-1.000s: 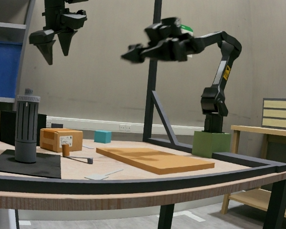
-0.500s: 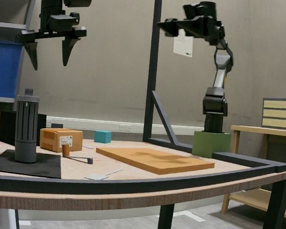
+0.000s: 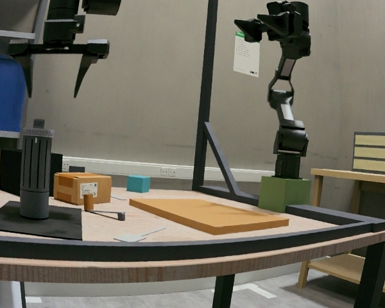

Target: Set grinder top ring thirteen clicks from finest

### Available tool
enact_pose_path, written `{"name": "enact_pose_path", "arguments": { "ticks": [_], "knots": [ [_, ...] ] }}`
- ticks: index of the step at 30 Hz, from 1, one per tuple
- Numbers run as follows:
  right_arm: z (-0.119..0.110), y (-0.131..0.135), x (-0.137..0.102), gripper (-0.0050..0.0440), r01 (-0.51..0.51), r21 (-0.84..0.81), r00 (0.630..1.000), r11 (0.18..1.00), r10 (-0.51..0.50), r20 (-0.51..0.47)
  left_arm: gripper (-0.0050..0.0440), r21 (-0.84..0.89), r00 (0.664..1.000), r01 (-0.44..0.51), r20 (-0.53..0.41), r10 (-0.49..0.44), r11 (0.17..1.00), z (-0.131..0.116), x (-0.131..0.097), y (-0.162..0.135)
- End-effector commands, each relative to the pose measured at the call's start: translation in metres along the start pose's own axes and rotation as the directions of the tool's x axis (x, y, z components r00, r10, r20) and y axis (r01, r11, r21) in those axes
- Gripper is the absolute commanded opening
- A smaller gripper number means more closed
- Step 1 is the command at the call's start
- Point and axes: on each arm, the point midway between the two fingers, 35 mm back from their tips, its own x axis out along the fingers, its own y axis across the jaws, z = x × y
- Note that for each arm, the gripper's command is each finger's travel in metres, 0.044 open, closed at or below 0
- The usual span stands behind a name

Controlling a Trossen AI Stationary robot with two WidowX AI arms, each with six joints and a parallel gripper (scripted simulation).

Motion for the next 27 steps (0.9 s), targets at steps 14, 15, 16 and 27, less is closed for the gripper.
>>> {"name": "enact_pose_path", "arguments": {
  "ticks": [14,15,16,27],
  "knots": [
    [0.024,-0.013,-0.006,0.0400,0.009,0.218,0.998,0.976,-0.022,0.061,0.0400,0.083,0.998,0.050,0.031,-0.053,0.995,0.019,-0.035,-0.039],
    [0.025,-0.013,-0.006,0.0400,0.010,0.220,0.998,0.975,-0.024,0.061,0.0400,0.083,0.998,0.050,0.031,-0.053,0.995,0.019,-0.035,-0.040],
    [0.025,-0.013,-0.005,0.0400,0.011,0.221,0.998,0.975,-0.025,0.061,0.0400,0.083,0.998,0.051,0.031,-0.053,0.995,0.019,-0.035,-0.040],
    [0.025,-0.013,0.013,0.0400,0.027,0.215,0.997,0.976,-0.041,0.062,0.0400,0.069,0.998,0.051,0.028,-0.053,0.996,0.016,-0.034,-0.037]
  ]
}}
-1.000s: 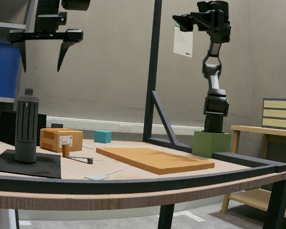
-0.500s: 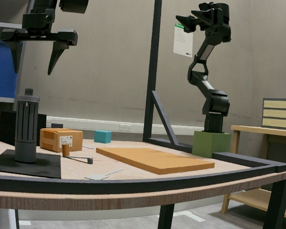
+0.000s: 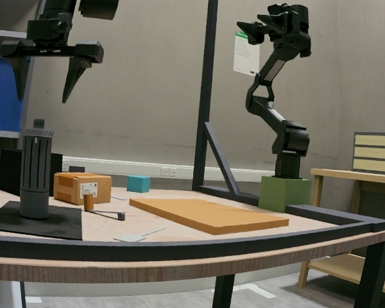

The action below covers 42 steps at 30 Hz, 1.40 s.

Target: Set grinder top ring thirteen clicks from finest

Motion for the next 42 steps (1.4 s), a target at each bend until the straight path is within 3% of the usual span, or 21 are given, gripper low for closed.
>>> {"name": "enact_pose_path", "arguments": {
  "ticks": [1,7,20,42],
  "knots": [
    [0.000,0.002,0.011,0.0400,-0.014,-0.001,1.000,1.000,0.014,0.001,0.0400,0.010,1.000,0.001,0.002,-0.001,1.000,0.004,0.000,0.000],
    [0.000,0.001,0.041,0.0400,-0.012,-0.007,1.000,1.000,0.012,0.003,0.0400,0.010,1.000,0.001,0.002,-0.001,1.000,0.004,0.000,0.000],
    [0.000,0.001,0.053,0.0400,-0.011,-0.006,1.000,1.000,0.011,0.002,0.0400,0.010,1.000,0.001,0.002,-0.001,1.000,0.004,0.000,0.000],
    [-0.001,0.003,0.047,0.0285,-0.031,-0.004,1.000,1.000,0.030,-0.005,0.0400,0.010,1.000,0.001,0.002,-0.001,1.000,0.004,0.000,0.000]
  ]
}}
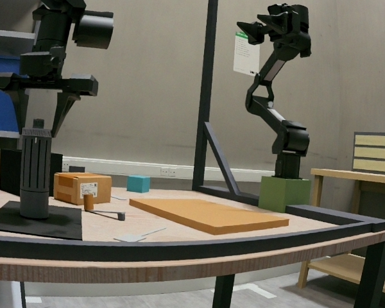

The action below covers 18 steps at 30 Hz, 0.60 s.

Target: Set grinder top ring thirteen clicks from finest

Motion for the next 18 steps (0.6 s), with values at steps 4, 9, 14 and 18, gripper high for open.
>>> {"name": "enact_pose_path", "arguments": {
  "ticks": [4,9,14,18],
  "knots": [
    [-0.0017,0.0035,-0.0082,0.0284,-0.033,-0.004,0.999,0.999,0.033,-0.008,0.0400,0.010,1.000,0.000,0.002,0.000,1.000,0.0036,-0.0001,-0.0002],
    [-0.0018,0.0026,-0.0078,0.0284,-0.033,-0.008,0.999,0.999,0.033,-0.008,0.0400,0.010,1.000,0.000,0.002,0.000,1.000,0.0036,-0.0001,-0.0002],
    [-0.0019,0.0026,-0.0078,0.0284,-0.033,-0.103,0.999,0.994,0.033,-0.008,0.0400,0.010,1.000,0.000,0.002,0.000,1.000,0.0036,-0.0001,-0.0002],
    [-0.0019,0.0026,-0.0078,0.0284,-0.034,-0.190,0.999,0.981,0.033,-0.007,0.0400,0.010,1.000,0.000,0.002,0.000,1.000,0.0036,-0.0001,-0.0002]
  ]
}}
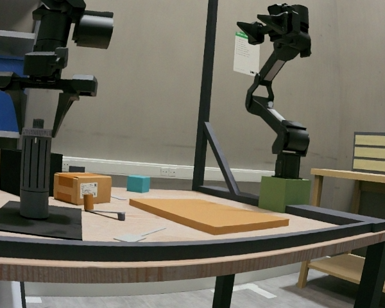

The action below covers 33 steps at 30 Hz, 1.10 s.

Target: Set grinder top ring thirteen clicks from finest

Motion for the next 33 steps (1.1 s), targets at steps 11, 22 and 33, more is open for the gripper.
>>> {"name": "enact_pose_path", "arguments": {
  "ticks": [11,22,33],
  "knots": [
    [-0.0017,0.0027,-0.0077,0.0284,-0.031,-0.269,0.999,0.963,0.032,-0.003,0.0400,0.010,1.000,0.000,0.002,0.000,1.000,0.0036,-0.0001,-0.0002],
    [-0.0017,0.0027,-0.0077,0.0284,-0.029,-0.454,0.999,0.890,0.032,-0.001,0.0400,0.010,1.000,0.000,0.002,0.000,1.000,0.0036,-0.0001,-0.0002],
    [-0.0017,0.0026,-0.0077,0.0284,-0.025,-0.655,0.999,0.755,0.033,0.000,0.0400,0.010,1.000,0.000,0.002,0.000,1.000,0.0036,-0.0001,-0.0002]
  ]
}}
